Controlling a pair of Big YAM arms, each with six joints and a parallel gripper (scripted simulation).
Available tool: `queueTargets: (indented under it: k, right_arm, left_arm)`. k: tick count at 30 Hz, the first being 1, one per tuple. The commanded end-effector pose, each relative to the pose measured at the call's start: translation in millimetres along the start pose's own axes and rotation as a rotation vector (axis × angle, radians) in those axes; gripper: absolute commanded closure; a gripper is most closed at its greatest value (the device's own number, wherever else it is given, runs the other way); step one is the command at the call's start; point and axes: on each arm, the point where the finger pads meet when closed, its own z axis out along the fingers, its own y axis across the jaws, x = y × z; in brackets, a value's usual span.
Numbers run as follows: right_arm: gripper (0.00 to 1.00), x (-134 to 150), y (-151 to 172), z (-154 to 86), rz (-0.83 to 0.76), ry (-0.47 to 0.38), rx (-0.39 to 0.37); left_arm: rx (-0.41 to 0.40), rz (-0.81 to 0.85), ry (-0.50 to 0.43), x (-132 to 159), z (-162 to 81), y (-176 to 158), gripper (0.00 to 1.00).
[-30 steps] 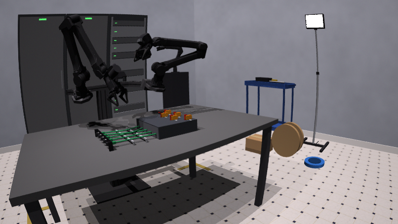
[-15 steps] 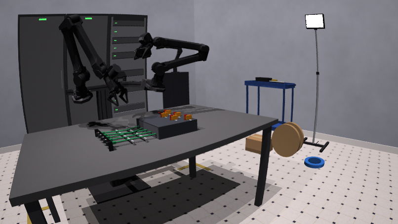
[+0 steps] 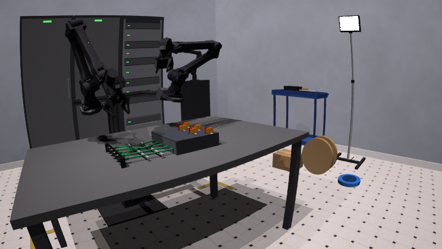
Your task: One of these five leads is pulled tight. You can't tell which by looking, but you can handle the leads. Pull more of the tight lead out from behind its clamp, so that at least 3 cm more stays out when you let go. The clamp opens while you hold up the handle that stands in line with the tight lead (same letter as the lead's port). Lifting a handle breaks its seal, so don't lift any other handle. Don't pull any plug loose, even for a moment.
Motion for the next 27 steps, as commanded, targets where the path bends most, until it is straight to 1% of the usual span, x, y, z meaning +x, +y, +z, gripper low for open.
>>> queueTargets:
  k: [1,6,9,12,14,17,19,21,25,27]
  right_arm:
    - [0.0,-35.8,-57.3,1.5,0.044,-0.044,0.072]
    - [0.0,-46.0,-115.2,5.9,0.136,-0.05,0.119]
    - [0.0,-57.8,-149.7,4.4,0.179,-0.074,0.151]
    - [0.0,-65.7,-177.9,3.1,0.224,-0.089,0.175]
    - [0.0,-65.7,-177.9,3.1,0.224,-0.089,0.175]
    - [0.0,-71.6,-201.0,1.9,0.249,-0.098,0.194]
    - [0.0,-76.2,-212.1,0.9,0.257,-0.111,0.206]
    - [0.0,-80.7,-219.5,0.8,0.261,-0.117,0.211]
    - [0.0,-84.7,-224.0,-2.5,0.257,-0.128,0.219]
    - [0.0,-87.0,-221.4,-2.4,0.254,-0.132,0.214]
  left_arm:
    - [-0.057,-0.076,-0.026,-48.2,29.7,35.0,0.36]
    - [-0.152,-0.172,0.015,-45.9,70.3,103.6,0.36]
    - [-0.218,-0.233,0.032,-36.9,90.1,156.0,0.36]
    - [-0.286,-0.29,0.043,-22.0,102.5,211.3,0.36]
    - [-0.286,-0.29,0.043,-22.0,102.5,211.3,0.36]
    - [-0.357,-0.342,0.048,-0.8,107.3,270.2,0.36]
    - [-0.401,-0.371,0.049,15.1,105.8,306.5,0.36]
    - [-0.444,-0.4,0.058,38.7,102.3,341.4,0.36]
    - [-0.509,-0.435,0.055,68.3,88.6,391.2,0.36]
    - [-0.53,-0.446,0.054,78.8,82.5,406.8,0.36]
